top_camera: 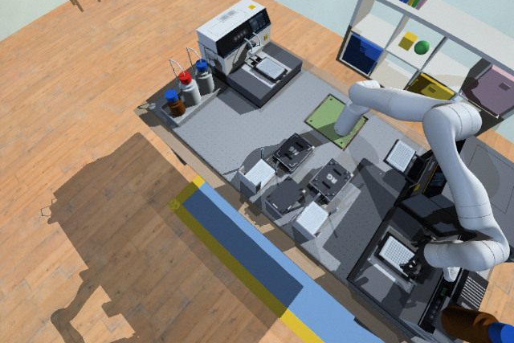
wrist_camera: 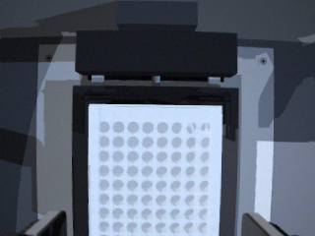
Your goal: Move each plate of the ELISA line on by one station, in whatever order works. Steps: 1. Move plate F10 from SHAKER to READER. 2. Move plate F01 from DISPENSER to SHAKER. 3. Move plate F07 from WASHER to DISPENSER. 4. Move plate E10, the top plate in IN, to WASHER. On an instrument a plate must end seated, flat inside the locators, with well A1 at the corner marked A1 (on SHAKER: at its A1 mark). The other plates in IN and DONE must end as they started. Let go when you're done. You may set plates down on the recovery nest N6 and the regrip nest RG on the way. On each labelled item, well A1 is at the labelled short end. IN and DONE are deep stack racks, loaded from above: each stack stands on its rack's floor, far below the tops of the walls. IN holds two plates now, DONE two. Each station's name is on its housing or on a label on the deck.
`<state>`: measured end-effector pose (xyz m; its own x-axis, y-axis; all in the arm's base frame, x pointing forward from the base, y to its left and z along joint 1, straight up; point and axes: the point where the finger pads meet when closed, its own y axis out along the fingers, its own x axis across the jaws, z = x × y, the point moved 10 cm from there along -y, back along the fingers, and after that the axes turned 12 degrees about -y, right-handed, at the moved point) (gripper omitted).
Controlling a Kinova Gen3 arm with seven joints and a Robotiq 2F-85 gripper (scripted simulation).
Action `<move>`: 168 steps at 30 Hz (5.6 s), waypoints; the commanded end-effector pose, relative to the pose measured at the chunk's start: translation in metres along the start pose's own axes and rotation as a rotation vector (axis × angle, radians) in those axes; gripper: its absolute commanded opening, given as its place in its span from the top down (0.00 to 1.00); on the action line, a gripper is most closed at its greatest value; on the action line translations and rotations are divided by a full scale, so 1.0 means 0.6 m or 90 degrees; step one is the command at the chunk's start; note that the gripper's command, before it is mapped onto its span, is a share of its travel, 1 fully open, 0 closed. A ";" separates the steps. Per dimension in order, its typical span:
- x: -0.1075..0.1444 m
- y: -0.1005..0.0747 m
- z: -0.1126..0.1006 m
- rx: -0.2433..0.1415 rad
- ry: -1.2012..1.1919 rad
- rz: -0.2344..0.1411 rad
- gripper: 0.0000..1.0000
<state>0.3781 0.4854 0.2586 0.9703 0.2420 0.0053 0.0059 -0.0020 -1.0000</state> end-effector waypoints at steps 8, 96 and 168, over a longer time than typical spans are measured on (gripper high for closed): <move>0.000 0.016 0.000 0.001 0.000 -0.002 0.00; 0.001 0.077 0.000 0.001 0.000 -0.002 0.00; 0.001 0.081 0.000 0.001 0.000 -0.002 0.06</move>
<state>0.3784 0.4853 0.2086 0.9703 0.2420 0.0058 0.0063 -0.0015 -1.0000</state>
